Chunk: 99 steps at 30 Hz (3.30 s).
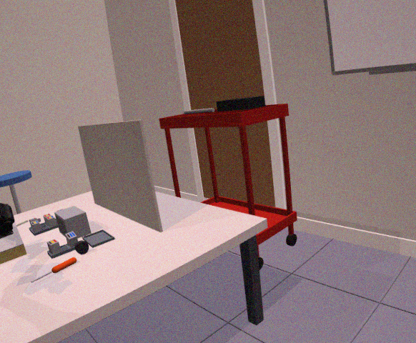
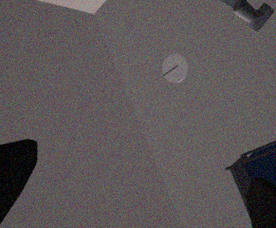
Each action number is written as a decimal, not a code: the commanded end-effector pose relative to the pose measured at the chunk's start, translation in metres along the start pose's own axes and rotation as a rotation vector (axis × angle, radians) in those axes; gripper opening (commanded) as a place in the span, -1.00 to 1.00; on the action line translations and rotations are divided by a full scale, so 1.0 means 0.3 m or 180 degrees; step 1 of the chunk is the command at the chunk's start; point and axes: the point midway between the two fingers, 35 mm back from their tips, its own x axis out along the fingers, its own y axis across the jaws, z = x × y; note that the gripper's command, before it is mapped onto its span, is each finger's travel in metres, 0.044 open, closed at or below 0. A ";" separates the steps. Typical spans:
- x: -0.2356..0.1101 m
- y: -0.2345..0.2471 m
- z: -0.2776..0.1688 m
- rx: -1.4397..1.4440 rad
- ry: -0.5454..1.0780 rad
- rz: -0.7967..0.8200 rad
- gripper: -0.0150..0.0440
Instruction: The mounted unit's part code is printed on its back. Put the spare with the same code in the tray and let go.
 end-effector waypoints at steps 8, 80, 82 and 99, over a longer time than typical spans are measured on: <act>-0.054 -0.365 -0.412 -0.0080 0.0784 -0.0766 1.00; -2.785 -0.983 -0.930 -0.4829 1.0221 -0.2316 1.00; -2.809 -0.965 -0.868 -0.5242 1.0566 -0.1919 1.00; -2.816 -0.959 -0.847 -0.5393 1.0683 -0.1758 1.00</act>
